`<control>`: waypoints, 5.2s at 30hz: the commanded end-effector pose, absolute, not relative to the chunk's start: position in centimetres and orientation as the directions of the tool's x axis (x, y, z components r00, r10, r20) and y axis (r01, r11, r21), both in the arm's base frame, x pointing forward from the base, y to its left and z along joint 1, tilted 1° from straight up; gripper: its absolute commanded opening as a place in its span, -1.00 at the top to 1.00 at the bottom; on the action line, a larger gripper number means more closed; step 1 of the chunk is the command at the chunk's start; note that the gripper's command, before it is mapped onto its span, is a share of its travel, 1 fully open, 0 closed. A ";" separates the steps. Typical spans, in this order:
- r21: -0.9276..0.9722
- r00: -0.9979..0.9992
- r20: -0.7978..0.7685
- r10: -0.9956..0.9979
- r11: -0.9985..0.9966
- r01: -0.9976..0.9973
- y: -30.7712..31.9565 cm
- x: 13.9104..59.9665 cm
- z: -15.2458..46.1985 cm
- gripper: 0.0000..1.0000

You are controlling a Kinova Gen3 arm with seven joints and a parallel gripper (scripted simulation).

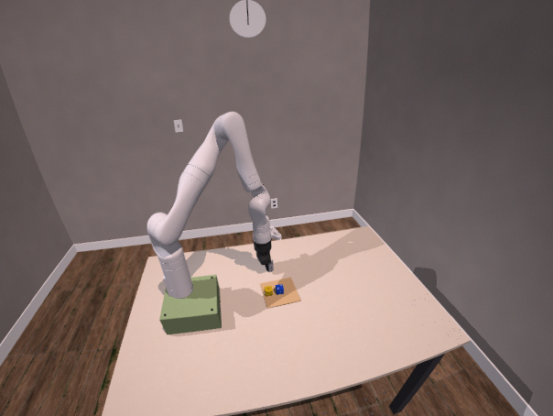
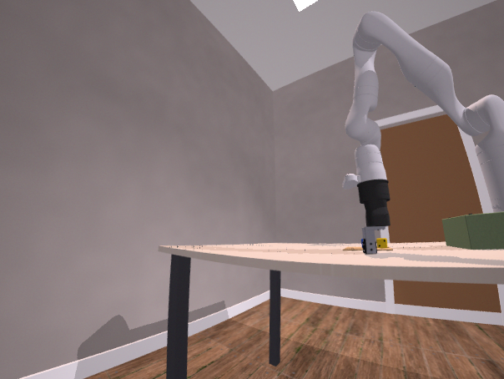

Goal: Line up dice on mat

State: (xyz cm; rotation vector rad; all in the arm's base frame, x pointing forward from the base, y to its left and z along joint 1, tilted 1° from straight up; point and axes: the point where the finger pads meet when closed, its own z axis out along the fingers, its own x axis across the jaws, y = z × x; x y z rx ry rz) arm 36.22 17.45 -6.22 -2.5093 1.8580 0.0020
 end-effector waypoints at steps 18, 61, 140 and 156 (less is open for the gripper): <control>-0.016 0.292 -0.013 -0.956 -0.292 -0.956 17.4 36.2 -4.2 -0.14; -0.014 0.138 -0.016 -0.990 -0.137 -0.990 8.0 41.5 4.0 -0.14; -0.013 0.052 -0.016 -0.998 -0.052 -0.999 2.4 43.5 -5.5 -0.14; -0.013 0.052 -0.016 -0.998 -0.052 -0.999 2.4 43.5 -5.5 -0.14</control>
